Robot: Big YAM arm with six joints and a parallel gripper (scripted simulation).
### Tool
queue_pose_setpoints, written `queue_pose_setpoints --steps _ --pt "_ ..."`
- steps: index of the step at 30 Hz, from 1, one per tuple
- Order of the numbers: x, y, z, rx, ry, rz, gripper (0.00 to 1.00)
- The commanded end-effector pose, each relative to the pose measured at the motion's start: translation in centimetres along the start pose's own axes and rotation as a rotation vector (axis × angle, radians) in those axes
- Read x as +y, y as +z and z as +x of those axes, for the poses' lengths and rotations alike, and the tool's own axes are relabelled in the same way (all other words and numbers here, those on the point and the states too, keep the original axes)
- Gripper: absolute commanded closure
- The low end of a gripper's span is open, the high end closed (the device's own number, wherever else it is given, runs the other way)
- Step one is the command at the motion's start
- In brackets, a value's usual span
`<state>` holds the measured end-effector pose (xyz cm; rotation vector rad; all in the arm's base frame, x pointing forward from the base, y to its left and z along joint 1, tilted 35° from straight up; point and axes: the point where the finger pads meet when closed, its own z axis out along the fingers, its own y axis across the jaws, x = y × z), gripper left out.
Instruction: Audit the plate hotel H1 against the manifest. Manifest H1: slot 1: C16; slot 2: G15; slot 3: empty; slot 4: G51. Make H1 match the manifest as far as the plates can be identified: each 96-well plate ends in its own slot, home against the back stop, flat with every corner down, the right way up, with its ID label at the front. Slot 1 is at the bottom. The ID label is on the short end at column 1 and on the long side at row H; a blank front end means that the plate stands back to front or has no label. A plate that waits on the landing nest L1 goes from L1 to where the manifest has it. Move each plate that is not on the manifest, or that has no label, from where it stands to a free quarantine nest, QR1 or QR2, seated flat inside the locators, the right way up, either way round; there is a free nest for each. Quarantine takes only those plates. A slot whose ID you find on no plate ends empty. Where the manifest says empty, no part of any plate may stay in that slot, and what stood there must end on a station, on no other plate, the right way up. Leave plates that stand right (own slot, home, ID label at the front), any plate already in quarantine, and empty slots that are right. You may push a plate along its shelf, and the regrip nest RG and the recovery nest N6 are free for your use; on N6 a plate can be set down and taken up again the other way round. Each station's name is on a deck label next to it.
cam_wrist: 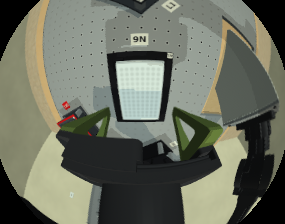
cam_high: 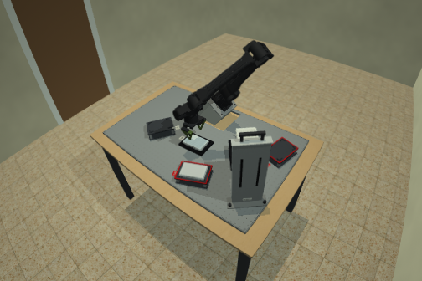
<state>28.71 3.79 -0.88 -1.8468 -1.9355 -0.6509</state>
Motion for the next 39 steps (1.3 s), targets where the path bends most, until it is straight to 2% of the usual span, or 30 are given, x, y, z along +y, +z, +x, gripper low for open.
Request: queue_pose_setpoints --steps 1,3,5,6,20,39 --pt "2.1 -2.5 -0.4 -0.018 -0.031 -0.043 0.0" --pt "2.1 -1.4 0.2 -0.007 -0.076 -0.007 0.0" --pt "2.1 -1.4 0.2 -0.007 -0.076 -0.007 0.0" --pt "1.4 -1.1 0.3 -0.003 -0.093 0.005 0.0" --pt "1.4 -1.2 0.4 -0.005 -0.376 0.001 0.0" --pt "1.5 -1.2 0.4 -0.005 -0.677 0.001 0.0"
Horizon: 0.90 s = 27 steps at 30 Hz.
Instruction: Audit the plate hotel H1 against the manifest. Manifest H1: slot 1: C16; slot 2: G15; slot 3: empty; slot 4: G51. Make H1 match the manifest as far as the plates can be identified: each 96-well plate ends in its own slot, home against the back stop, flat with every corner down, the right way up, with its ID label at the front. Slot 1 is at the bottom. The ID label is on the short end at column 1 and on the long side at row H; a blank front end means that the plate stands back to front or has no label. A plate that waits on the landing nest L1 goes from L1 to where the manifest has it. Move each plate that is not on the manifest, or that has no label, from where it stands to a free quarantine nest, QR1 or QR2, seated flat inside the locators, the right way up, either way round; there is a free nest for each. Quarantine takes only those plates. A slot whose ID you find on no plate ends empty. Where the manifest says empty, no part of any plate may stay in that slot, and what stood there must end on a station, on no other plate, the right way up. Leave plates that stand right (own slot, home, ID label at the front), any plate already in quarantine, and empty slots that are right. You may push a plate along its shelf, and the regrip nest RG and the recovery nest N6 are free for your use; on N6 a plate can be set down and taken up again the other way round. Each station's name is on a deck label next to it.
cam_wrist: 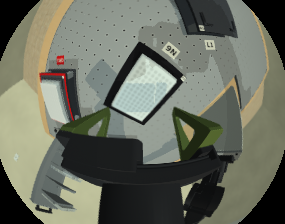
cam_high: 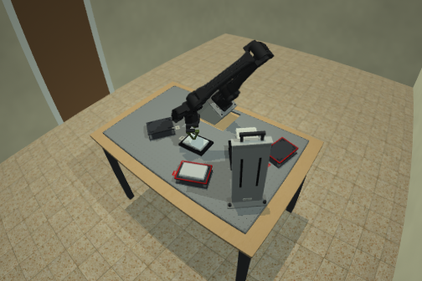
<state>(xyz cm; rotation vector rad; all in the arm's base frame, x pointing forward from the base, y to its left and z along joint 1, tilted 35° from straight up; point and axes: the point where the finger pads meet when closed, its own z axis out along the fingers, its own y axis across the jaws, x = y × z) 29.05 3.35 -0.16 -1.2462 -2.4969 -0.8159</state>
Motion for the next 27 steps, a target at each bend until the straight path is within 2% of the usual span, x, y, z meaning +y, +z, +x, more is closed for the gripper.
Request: queue_pose_setpoints --steps 1,27 --pt "1.1 -0.41 -0.33 -0.006 -0.099 0.001 0.0" --pt "1.12 -0.41 -0.32 -0.005 -0.576 0.002 0.0"
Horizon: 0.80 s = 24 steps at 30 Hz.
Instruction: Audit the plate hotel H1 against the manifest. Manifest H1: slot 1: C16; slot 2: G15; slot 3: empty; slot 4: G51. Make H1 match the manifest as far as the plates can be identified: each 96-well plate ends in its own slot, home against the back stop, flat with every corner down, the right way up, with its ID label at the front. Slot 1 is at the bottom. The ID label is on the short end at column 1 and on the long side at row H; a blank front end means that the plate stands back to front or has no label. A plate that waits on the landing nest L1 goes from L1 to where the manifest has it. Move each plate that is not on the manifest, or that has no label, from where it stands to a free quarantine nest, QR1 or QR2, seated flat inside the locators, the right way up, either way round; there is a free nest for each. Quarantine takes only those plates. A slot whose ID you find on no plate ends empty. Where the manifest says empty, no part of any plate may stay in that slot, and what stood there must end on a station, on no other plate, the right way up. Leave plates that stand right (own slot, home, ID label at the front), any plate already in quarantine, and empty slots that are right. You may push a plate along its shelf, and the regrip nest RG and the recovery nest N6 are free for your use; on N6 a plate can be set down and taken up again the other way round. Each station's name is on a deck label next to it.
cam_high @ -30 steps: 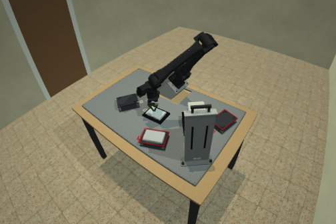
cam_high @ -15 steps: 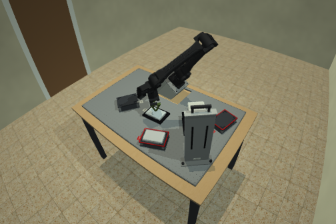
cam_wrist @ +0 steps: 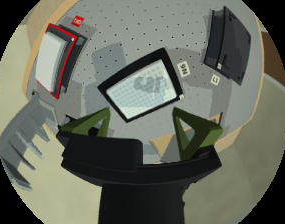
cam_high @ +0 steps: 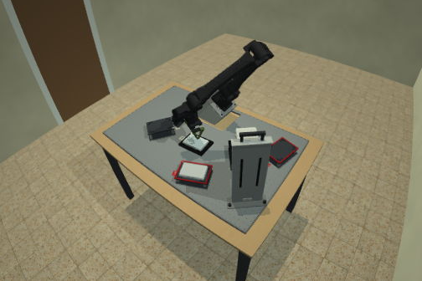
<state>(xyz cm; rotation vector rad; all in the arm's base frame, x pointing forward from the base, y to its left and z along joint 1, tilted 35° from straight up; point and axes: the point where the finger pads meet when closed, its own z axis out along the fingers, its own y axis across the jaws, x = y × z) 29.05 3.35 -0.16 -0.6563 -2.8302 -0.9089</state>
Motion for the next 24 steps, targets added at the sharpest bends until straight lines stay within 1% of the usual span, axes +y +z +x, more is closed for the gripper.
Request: queue_pose_setpoints --steps 1,5,7,22,24 --pt "0.85 -0.41 -0.79 -0.005 -0.126 0.003 0.0" --pt "0.86 -0.41 -0.79 -0.005 -0.206 0.003 0.0" --pt "0.86 -0.41 -0.79 -0.005 -0.206 0.003 0.0" --pt "0.87 -0.41 -0.79 -0.004 -0.506 0.003 0.0" --pt "0.87 -0.41 -0.79 -0.004 -0.506 0.003 0.0"
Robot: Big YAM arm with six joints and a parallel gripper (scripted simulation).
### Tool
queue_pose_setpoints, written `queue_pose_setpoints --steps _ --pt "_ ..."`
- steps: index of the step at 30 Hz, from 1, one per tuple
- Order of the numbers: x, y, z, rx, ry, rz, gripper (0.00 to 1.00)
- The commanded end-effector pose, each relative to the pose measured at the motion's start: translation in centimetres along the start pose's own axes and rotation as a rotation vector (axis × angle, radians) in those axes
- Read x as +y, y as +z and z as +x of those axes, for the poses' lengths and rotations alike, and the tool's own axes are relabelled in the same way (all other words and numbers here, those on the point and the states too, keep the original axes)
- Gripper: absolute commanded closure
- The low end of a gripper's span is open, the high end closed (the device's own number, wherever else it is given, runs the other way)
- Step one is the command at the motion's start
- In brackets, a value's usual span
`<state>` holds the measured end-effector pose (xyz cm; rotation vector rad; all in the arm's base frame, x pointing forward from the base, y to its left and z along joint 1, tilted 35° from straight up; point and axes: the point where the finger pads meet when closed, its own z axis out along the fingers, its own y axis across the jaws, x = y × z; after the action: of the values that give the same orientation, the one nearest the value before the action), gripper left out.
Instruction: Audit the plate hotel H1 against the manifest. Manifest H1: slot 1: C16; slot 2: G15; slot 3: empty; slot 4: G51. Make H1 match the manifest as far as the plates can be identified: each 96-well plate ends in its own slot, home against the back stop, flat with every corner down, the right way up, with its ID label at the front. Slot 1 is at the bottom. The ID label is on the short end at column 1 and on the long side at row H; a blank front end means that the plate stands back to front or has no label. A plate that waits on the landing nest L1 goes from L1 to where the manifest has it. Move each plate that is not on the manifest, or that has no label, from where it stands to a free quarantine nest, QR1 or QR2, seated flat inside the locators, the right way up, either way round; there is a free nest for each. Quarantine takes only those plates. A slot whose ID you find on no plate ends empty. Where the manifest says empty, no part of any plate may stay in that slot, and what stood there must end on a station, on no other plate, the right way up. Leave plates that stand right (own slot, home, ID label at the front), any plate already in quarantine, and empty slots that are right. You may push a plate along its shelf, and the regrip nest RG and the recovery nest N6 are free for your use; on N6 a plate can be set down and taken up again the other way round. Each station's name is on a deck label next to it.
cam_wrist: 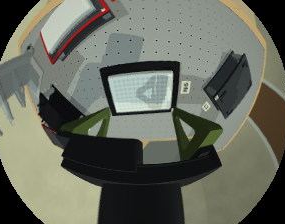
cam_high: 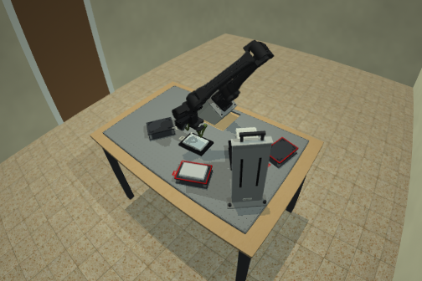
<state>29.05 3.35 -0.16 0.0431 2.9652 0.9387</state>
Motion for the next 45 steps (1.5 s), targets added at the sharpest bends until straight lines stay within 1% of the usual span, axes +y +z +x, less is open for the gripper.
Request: queue_pose_setpoints --steps 1,15,17,32,34,45 --pt "0.46 -0.42 -1.08 -0.003 -0.099 0.004 0.0" --pt "0.47 -0.41 -1.07 -0.003 -0.379 0.003 0.0" --pt "0.47 -0.41 -1.07 -0.003 -0.379 0.003 0.0" --pt "0.48 -0.4 -1.05 -0.002 -0.673 0.003 0.0" --pt "0.48 -0.4 -1.05 -0.002 -0.673 0.003 0.0" --pt "0.46 -0.41 -1.05 -0.002 -0.966 0.003 0.0"
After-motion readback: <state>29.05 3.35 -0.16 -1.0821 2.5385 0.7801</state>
